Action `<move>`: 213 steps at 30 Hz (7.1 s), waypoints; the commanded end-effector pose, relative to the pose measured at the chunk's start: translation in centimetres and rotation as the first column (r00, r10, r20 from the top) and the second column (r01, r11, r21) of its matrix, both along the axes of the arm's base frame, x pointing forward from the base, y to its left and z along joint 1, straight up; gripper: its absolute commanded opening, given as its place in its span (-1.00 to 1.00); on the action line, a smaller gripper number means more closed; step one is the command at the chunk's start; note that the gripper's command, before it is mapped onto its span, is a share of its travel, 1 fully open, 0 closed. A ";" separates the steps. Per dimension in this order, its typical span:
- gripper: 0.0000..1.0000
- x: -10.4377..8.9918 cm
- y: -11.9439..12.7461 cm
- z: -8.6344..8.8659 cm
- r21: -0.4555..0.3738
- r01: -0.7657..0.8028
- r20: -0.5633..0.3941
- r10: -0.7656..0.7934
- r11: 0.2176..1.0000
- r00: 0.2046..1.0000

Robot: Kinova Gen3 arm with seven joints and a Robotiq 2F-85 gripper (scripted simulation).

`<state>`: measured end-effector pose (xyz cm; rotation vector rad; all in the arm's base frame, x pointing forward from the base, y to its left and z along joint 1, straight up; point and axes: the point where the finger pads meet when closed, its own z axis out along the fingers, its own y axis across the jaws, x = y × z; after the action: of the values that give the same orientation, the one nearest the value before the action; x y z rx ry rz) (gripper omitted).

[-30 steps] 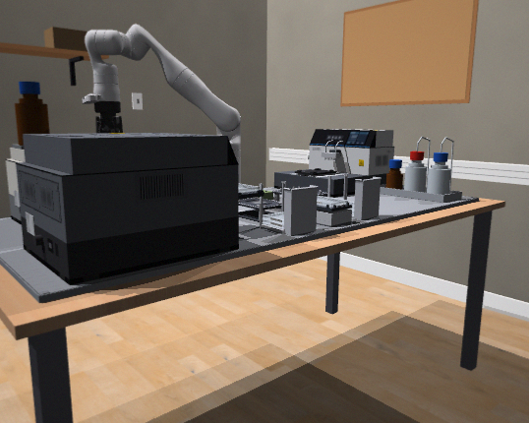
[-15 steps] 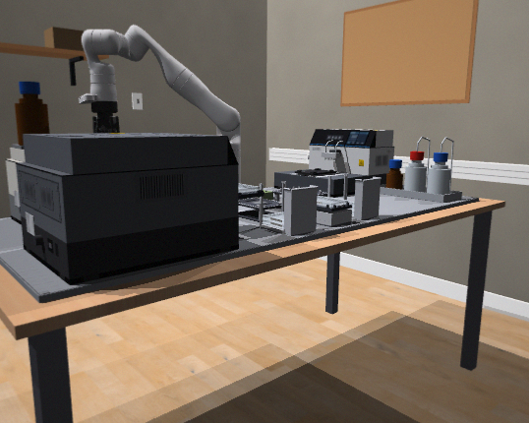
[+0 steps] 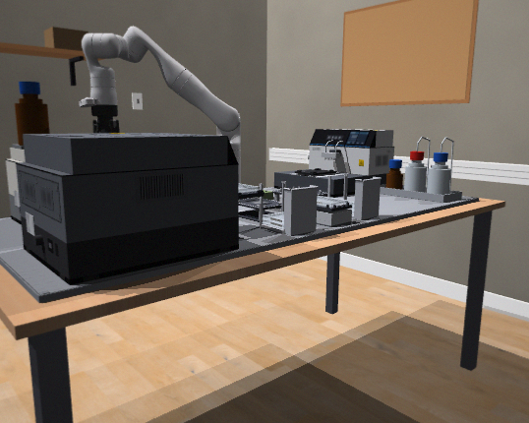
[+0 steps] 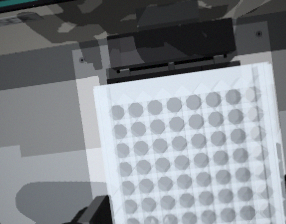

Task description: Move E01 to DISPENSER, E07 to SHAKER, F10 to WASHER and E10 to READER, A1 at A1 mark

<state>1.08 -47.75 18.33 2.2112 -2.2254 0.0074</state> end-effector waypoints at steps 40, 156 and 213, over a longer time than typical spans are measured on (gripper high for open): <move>0.88 0.0 -0.1 -4.7 -0.002 0.000 0.000 0.000 1.000 1.000; 0.88 0.0 -0.1 -9.5 -0.002 0.000 0.000 0.000 1.000 1.000; 1.00 0.0 -0.1 -7.0 -0.002 0.000 0.000 0.000 1.000 1.000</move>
<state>1.08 -47.80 11.06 2.2110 -2.2252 0.0078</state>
